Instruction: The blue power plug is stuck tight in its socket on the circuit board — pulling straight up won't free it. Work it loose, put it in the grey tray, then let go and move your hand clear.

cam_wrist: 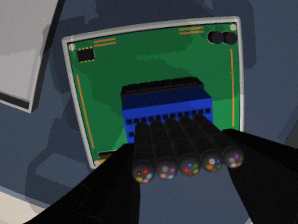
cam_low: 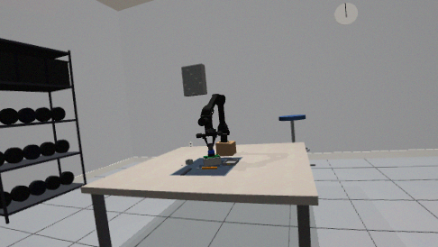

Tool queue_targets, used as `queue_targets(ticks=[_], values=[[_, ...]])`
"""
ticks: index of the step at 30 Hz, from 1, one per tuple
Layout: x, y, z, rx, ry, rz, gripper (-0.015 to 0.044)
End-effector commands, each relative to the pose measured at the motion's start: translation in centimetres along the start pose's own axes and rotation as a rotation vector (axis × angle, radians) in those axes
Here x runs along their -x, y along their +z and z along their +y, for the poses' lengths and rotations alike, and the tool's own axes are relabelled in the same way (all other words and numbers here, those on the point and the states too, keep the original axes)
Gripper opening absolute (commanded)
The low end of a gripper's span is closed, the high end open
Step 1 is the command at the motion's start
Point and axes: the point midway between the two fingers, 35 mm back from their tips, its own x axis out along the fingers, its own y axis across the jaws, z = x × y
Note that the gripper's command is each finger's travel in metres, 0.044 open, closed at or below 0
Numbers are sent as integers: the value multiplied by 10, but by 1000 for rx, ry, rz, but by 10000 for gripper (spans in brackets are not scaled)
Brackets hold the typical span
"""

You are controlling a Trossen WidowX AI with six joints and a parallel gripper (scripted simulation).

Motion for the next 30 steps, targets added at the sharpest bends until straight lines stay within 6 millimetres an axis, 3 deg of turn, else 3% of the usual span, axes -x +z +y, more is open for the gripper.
queue_targets(ticks=[1,3,20,30], values=[[-3,2,1,0,-1,-4,210],[-3,2,1,0,-1,-4,250],[-19,2,1,0,-1,-4,250],[-19,2,1,0,-1,-4,0]])
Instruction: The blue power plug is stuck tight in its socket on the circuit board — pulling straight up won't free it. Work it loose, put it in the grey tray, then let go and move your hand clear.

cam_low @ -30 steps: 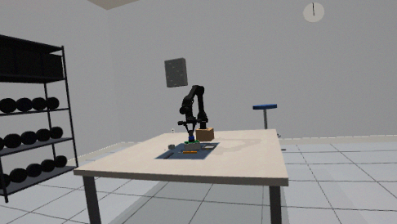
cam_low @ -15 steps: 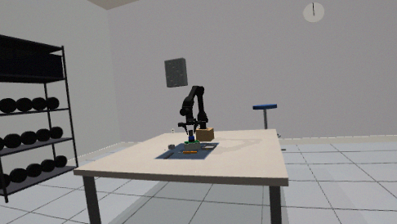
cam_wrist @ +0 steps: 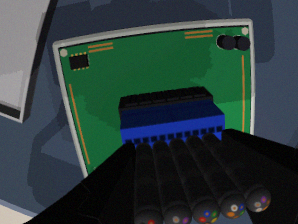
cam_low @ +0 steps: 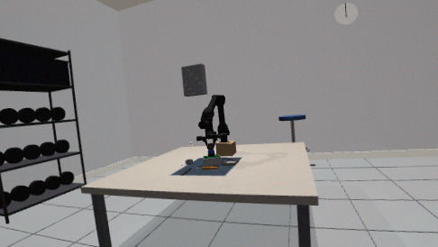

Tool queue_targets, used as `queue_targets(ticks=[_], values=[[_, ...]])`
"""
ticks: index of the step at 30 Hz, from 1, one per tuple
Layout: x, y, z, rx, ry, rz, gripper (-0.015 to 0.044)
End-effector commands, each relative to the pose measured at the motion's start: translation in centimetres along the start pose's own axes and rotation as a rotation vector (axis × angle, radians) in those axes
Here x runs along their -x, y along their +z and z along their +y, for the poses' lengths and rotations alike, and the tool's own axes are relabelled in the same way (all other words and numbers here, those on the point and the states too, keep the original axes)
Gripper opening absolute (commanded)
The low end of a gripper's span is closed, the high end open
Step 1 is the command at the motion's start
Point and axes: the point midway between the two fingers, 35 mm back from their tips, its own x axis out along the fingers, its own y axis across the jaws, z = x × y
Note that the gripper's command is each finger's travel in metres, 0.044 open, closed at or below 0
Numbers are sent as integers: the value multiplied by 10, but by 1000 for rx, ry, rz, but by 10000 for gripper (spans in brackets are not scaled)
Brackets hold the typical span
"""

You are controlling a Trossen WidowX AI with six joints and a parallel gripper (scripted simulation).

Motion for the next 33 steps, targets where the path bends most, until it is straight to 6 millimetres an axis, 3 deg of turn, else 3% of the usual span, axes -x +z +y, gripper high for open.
queue_targets(ticks=[1,9,21,33], values=[[0,0,1,-3,4,-1,0],[0,0,1,-3,4,-1,0],[15,0,8,-3,-84,-1,0],[16,0,-11,-3,140,-1,0]])
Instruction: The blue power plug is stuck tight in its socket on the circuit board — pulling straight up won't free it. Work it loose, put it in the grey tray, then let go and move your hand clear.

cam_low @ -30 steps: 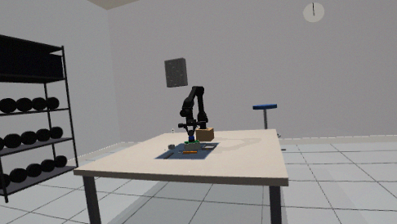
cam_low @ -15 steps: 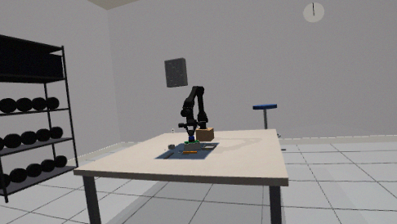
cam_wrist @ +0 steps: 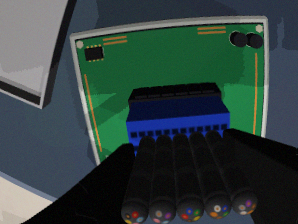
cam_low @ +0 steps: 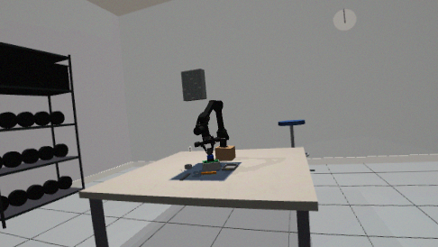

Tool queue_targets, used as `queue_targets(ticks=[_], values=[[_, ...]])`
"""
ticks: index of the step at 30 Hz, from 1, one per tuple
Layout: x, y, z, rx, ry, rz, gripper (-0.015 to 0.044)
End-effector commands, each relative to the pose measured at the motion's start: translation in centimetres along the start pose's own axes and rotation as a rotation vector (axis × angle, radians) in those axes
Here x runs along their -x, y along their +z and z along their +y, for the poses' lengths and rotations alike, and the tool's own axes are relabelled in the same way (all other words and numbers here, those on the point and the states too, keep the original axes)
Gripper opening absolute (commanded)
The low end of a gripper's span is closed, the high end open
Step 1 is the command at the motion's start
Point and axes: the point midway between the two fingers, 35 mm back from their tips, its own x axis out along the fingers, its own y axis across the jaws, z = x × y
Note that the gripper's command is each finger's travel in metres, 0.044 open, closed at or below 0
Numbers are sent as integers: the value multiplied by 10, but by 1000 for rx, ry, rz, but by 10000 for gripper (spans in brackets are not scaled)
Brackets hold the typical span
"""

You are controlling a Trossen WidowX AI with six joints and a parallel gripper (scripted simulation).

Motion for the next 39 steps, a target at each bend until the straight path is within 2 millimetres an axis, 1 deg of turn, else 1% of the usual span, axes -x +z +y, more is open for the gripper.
queue_targets(ticks=[1,4,10,13,17,24,28,32,39], values=[[11,-1,-4,-12,6,-18,0],[11,-1,1,-12,-49,-18,0],[11,-1,15,-14,-216,-17,0],[11,0,19,-14,-259,-17,0],[12,-1,17,-14,-229,-17,0],[16,-1,1,-12,-39,-18,0],[17,-1,-4,-12,13,-18,0],[17,-1,0,-12,-33,-18,0],[17,-1,17,-14,-224,-17,0]])
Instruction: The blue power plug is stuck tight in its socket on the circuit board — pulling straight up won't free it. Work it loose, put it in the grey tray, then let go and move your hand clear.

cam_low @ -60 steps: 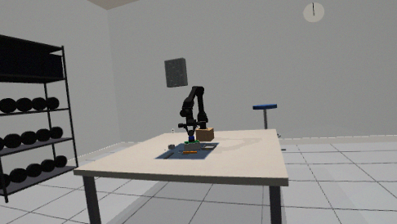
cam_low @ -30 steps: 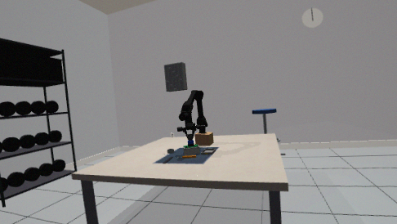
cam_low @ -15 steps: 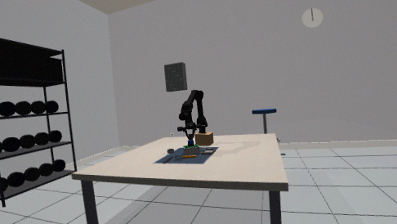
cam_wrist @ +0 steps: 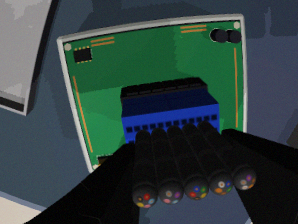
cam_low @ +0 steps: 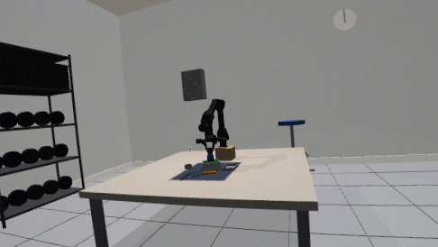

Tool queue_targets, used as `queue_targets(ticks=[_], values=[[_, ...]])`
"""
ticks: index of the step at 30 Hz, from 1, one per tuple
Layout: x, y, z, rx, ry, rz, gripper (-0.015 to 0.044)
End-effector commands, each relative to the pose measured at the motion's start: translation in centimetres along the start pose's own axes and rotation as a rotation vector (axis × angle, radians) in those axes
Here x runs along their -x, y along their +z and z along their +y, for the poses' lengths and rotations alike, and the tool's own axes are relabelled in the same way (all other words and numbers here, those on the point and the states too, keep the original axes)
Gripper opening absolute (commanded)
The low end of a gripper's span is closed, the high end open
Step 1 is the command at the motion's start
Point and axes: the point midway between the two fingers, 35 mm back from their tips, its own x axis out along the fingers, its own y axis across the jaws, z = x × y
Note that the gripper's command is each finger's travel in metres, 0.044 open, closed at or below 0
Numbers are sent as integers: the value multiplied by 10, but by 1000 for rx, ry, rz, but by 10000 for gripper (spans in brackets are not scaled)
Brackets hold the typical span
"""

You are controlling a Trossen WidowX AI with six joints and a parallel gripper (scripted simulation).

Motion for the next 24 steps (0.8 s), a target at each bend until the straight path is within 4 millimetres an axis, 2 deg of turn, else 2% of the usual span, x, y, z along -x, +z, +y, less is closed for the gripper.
queue_targets(ticks=[1,6,17,24], values=[[11,0,9,3,-92,-13,0],[11,0,9,3,-91,-13,0],[13,0,-13,5,161,-12,0],[14,0,-4,4,55,-13,0]])
